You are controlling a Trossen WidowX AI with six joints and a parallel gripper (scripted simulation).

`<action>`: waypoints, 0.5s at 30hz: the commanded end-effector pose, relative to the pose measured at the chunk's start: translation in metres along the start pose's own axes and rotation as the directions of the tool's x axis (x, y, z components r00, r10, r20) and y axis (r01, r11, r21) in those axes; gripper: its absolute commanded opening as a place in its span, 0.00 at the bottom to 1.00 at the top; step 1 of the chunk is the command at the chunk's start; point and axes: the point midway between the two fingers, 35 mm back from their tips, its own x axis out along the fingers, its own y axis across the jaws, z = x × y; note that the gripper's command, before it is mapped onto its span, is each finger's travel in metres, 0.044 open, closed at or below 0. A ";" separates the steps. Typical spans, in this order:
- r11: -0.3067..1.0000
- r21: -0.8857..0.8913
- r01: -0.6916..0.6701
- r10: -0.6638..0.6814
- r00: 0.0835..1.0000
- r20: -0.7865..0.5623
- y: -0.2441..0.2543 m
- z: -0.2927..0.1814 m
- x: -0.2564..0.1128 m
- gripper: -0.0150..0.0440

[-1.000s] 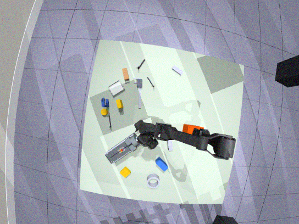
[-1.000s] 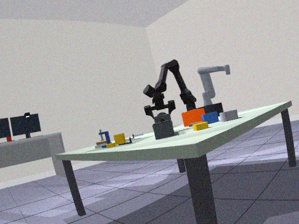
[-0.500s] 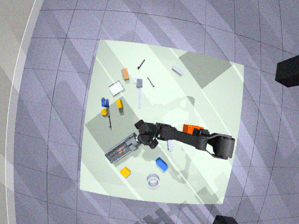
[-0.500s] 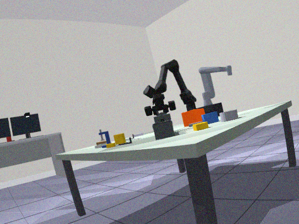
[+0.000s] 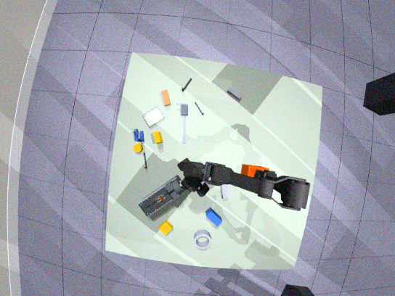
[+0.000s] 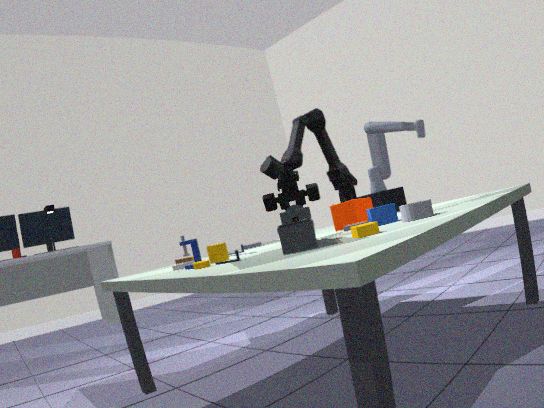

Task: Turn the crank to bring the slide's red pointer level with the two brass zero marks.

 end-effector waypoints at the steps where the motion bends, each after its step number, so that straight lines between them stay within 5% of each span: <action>1: 1.000 -0.001 0.006 -0.006 1.000 0.000 -0.007 -0.001 0.001 0.25; 15: 1.000 -0.002 0.007 -0.007 1.000 0.000 -0.016 -0.004 0.004 0.25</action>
